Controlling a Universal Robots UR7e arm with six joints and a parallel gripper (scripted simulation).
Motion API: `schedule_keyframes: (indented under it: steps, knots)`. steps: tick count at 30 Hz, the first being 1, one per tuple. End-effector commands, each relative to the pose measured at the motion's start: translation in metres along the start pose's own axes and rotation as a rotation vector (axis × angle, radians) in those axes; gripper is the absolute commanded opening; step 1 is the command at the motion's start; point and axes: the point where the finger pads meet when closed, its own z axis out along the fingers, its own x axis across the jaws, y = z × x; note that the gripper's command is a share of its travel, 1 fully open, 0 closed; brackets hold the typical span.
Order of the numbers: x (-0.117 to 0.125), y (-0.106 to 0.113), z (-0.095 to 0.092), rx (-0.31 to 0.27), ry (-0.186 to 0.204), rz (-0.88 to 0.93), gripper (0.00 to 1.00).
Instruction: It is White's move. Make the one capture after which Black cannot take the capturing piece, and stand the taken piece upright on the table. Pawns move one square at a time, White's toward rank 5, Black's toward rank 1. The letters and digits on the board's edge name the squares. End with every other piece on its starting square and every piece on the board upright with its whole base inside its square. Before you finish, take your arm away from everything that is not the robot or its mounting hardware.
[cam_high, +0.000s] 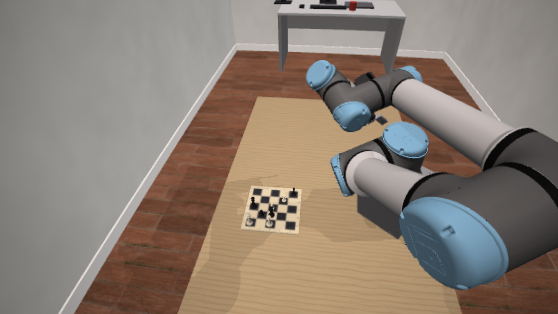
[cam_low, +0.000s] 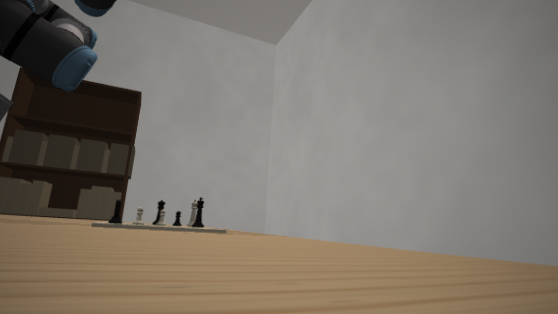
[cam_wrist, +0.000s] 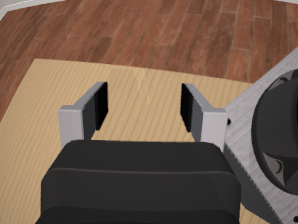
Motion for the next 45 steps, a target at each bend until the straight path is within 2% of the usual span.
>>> schedule_keyframes:
  steps: [1,23,34,45]
  knots:
    - [0.000,0.000,0.000,0.000,-0.001,0.000,1.00]
    - [-0.001,0.000,-0.001,0.000,0.000,0.000,1.00]
    - [-0.006,0.002,-0.007,-0.007,0.005,-0.002,1.00]
    - [-0.025,0.010,-0.028,-0.030,0.024,-0.012,1.00]
